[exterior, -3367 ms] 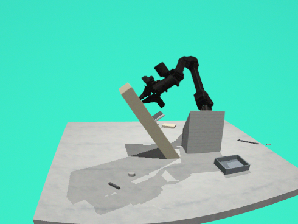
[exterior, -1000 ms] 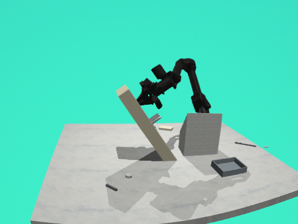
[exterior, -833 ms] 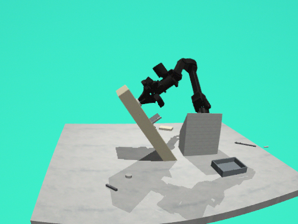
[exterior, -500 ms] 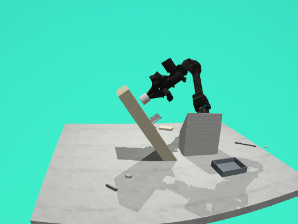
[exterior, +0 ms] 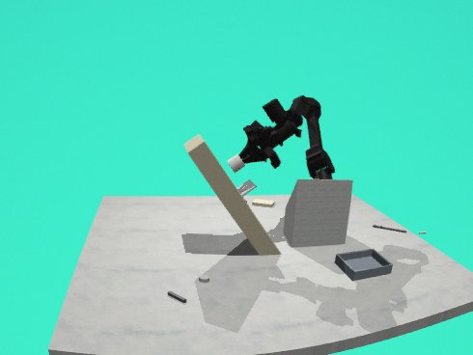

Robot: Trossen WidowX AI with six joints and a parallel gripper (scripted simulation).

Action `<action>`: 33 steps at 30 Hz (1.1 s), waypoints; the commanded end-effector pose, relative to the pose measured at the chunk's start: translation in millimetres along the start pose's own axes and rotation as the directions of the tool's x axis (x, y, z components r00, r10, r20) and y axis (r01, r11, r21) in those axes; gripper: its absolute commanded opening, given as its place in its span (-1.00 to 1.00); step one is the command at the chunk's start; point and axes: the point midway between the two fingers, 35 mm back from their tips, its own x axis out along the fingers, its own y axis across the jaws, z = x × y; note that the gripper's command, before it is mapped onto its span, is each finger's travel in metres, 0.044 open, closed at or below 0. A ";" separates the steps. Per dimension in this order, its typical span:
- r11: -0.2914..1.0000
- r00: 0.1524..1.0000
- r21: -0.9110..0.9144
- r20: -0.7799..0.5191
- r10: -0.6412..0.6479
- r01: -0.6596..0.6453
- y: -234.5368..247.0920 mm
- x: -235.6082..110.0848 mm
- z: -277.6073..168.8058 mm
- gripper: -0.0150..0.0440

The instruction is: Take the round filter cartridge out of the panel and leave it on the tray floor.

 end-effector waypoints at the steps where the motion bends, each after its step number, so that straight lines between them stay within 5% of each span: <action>1: 1.000 1.000 0.003 0.004 -0.001 0.001 4.8 1.6 -11.3 -0.49; 13: 1.000 1.000 0.002 0.003 -0.001 0.001 19.4 4.3 -44.4 -0.49; 17: 1.000 1.000 -0.003 -0.004 -0.002 0.002 17.8 4.3 -39.9 -0.14; 33: 1.000 1.000 0.003 0.003 -0.001 0.001 8.2 2.7 -18.7 -0.13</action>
